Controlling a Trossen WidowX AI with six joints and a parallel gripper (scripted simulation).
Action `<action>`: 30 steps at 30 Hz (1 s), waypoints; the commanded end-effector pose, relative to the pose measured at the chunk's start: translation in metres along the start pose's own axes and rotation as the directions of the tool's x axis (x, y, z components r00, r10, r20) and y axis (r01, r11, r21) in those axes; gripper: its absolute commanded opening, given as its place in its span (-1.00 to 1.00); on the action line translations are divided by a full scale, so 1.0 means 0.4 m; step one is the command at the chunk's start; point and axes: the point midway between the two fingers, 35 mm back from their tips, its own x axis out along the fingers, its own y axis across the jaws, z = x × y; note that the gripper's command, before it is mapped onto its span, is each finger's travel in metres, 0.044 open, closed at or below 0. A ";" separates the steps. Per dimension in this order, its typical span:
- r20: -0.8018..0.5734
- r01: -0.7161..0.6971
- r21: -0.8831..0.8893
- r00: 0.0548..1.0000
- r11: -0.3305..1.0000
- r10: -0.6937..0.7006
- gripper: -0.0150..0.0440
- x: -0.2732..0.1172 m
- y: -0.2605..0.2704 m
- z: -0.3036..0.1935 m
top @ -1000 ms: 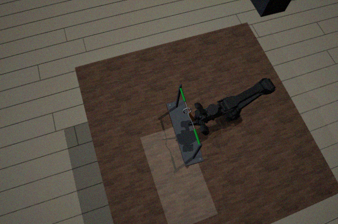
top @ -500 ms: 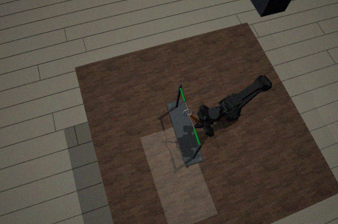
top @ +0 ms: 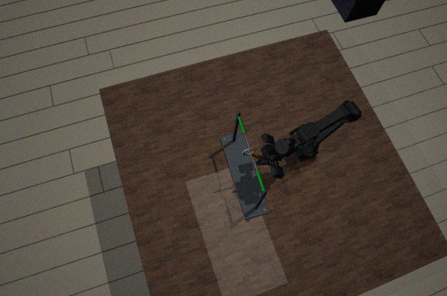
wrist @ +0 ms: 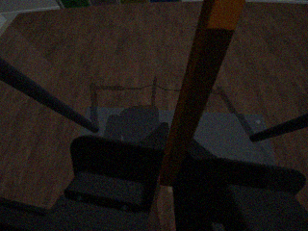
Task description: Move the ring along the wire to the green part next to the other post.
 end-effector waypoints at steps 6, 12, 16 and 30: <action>0.027 0.050 -0.210 0.999 0.976 -0.046 -1.00 0.003 -0.051 0.004; 0.050 0.081 -0.342 0.996 0.936 -0.068 -1.00 0.004 -0.081 0.012; 0.065 0.099 -0.414 0.995 0.905 -0.079 -1.00 0.004 -0.095 0.016; 0.090 0.117 -0.452 0.992 0.884 -0.085 -1.00 0.006 -0.082 0.002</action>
